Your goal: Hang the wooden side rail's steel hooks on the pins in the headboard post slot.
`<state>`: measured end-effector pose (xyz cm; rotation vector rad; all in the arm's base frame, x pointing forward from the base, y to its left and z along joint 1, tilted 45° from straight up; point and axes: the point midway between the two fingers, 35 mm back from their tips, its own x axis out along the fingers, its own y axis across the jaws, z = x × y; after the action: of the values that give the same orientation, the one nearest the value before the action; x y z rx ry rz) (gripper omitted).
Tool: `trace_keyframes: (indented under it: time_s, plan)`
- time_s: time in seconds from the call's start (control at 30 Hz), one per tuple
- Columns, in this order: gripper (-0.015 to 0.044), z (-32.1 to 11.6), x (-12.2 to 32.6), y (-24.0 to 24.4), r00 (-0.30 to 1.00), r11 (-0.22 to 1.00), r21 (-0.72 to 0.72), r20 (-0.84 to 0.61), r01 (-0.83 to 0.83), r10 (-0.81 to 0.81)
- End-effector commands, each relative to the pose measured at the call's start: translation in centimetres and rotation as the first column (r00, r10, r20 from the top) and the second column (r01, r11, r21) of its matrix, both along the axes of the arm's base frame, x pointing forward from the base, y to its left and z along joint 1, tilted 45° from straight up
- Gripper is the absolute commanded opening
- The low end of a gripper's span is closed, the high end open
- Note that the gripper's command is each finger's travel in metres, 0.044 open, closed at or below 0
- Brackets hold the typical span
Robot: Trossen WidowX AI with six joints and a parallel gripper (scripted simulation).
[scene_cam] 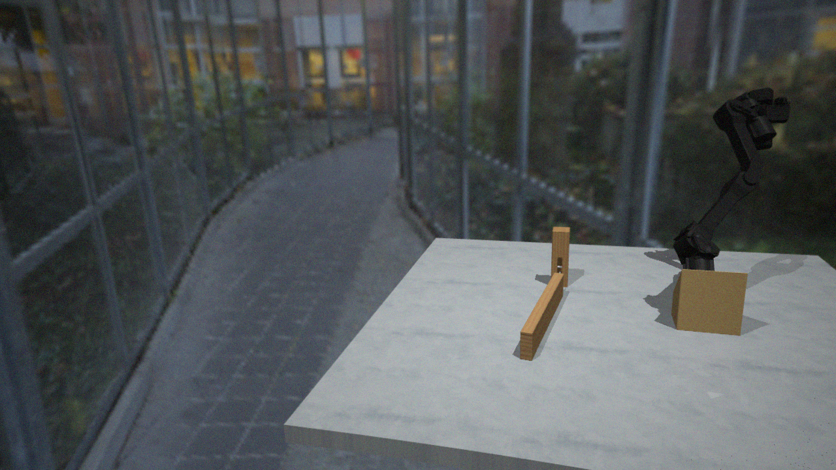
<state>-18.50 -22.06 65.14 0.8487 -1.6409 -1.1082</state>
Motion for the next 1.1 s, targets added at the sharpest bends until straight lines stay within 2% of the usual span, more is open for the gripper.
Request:
trace_keyframes:
  time_s: [0.0,0.03,0.3,0.5,0.77,1.07]
  plan:
    - [0.0426,0.1,0.2,0.1,1.000,1.000,-0.007,0.002,-0.004,0.004]
    - [0.0440,0.5,0.7,0.4,1.000,0.999,-0.028,0.006,-0.017,0.017]
    - [0.0440,5.1,9.9,5.5,0.961,0.921,-0.296,0.028,-0.255,0.275]
    - [0.0440,6.2,16.7,9.1,0.884,0.810,-0.399,-0.003,-0.430,0.468]
    - [0.0440,5.3,25.4,13.8,0.723,0.634,-0.436,-0.058,-0.639,0.689]
    - [0.0440,1.7,34.0,18.1,0.512,0.450,-0.379,-0.075,-0.808,0.856]
